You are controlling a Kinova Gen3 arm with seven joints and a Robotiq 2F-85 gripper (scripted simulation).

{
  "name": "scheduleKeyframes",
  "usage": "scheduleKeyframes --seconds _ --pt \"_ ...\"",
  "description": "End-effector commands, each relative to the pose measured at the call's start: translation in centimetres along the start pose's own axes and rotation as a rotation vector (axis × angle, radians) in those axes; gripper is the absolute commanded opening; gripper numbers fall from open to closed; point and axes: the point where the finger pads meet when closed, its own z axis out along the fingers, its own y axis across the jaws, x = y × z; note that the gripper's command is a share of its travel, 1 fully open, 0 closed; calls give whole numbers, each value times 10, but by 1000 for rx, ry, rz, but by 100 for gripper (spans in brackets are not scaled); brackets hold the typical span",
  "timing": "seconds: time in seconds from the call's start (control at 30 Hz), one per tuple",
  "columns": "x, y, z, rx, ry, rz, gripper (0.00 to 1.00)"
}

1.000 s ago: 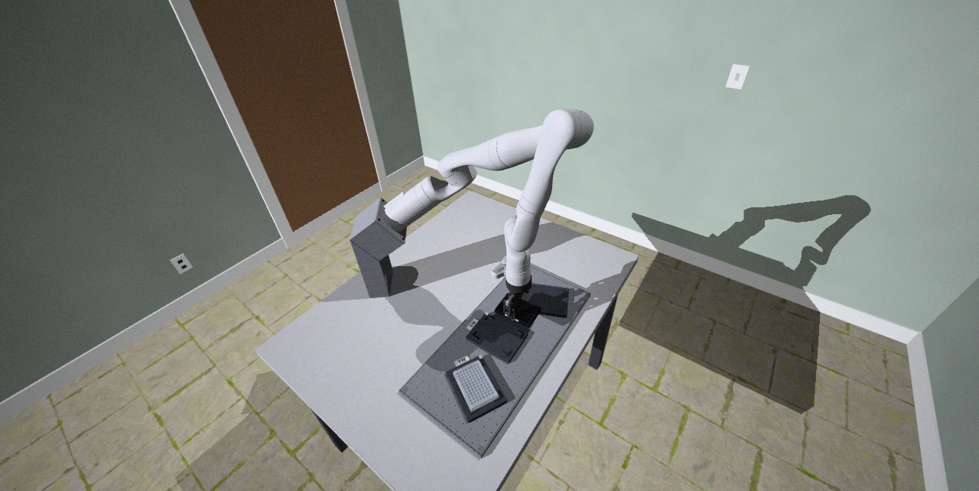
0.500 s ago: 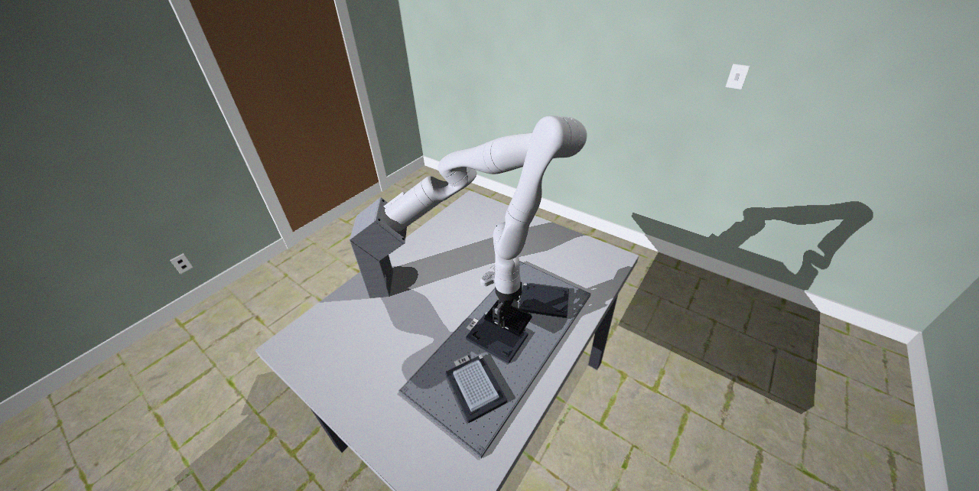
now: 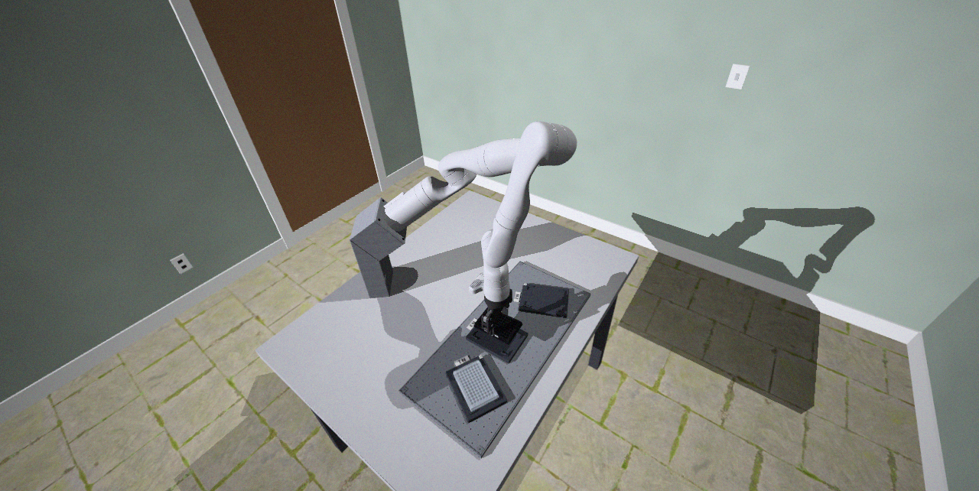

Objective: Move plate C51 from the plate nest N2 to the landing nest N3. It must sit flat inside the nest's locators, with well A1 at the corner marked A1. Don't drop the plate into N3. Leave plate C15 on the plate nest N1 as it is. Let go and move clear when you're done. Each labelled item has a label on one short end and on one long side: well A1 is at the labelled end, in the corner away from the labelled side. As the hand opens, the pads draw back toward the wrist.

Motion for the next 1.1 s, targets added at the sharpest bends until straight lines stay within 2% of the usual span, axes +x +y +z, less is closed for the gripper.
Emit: scheduleKeyframes --seconds 0.0,0.7,1.07 --pt "2 -6 0 -2 -3 17 0" --pt "2 -6 0 -1 -3 17 0" --pt "2 -5 15 -2 -3 17 0"
